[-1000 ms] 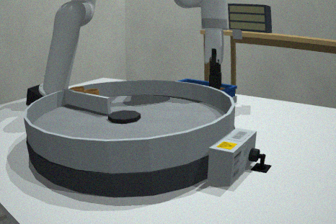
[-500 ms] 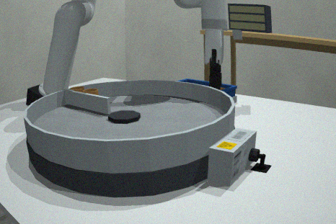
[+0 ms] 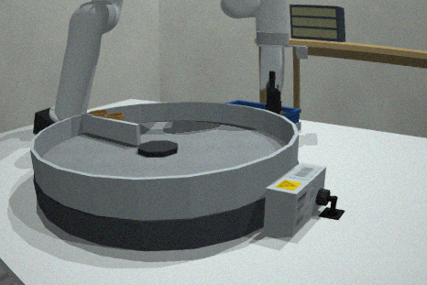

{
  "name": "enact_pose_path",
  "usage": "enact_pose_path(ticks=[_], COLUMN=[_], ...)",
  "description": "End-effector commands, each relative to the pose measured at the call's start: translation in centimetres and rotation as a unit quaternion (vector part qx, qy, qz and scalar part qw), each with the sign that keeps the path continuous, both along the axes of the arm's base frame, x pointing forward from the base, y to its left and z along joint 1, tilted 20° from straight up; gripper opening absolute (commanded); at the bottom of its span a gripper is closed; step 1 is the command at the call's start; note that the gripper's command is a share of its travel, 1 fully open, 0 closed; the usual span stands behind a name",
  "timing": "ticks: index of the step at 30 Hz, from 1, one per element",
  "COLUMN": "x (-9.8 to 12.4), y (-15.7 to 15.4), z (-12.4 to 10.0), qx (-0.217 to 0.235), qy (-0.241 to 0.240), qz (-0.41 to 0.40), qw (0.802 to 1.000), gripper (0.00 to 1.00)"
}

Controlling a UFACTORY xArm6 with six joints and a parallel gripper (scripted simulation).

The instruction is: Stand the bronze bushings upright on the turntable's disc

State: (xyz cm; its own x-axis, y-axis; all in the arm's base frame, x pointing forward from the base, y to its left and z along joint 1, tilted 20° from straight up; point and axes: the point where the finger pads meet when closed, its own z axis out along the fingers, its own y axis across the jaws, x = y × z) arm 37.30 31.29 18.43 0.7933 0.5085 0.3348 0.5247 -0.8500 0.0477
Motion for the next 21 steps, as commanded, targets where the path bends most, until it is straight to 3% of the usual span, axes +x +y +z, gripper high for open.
enact_pose_path(ticks=[1,15,16,21], x=[0.19,0.20,0.20,0.20], y=[0.14,0.15,0.15,0.15], z=[-0.13,-0.17,-0.17,-0.17], qx=[0.002,0.002,0.002,0.002], qy=[-0.002,-0.002,-0.002,-0.002], qz=[0.000,0.000,0.000,0.000], qw=[1.000,1.000,1.000,1.000], gripper=[0.48,0.48,0.00,0.00])
